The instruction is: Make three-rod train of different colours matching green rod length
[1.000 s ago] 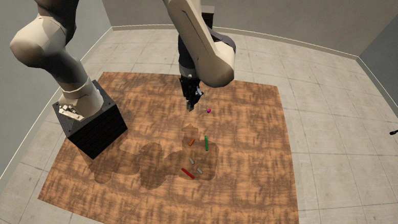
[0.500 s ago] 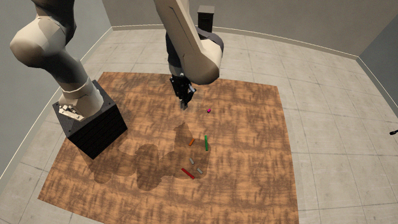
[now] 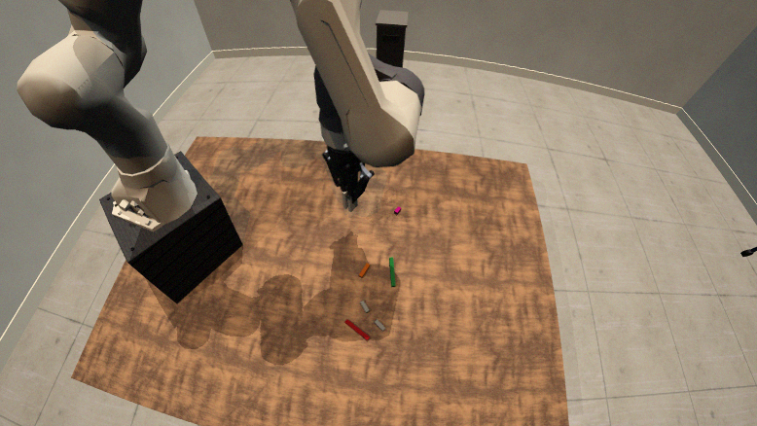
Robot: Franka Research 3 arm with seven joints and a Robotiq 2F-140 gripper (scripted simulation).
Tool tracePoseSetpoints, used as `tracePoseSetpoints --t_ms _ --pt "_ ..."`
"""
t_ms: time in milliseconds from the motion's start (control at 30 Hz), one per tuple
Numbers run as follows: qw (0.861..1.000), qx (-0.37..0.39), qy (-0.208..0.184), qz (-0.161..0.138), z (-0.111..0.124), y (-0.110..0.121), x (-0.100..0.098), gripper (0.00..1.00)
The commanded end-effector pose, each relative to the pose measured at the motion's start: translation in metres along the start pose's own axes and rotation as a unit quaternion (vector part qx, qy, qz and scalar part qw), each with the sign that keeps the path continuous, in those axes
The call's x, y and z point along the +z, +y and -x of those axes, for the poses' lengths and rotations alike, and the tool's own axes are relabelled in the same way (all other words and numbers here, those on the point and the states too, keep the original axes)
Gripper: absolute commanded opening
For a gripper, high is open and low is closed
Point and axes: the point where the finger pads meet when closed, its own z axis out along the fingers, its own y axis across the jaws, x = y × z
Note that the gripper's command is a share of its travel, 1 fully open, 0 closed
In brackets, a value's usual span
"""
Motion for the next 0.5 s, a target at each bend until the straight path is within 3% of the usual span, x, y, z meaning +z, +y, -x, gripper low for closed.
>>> tracePoseSetpoints --t_ms 0,467 --pt "1.0 -0.01 0.002 0.003 -0.001 0.002 0.007 0.03" --pt "1.0 -0.01 0.002 0.003 -0.001 0.002 0.062 0.03"
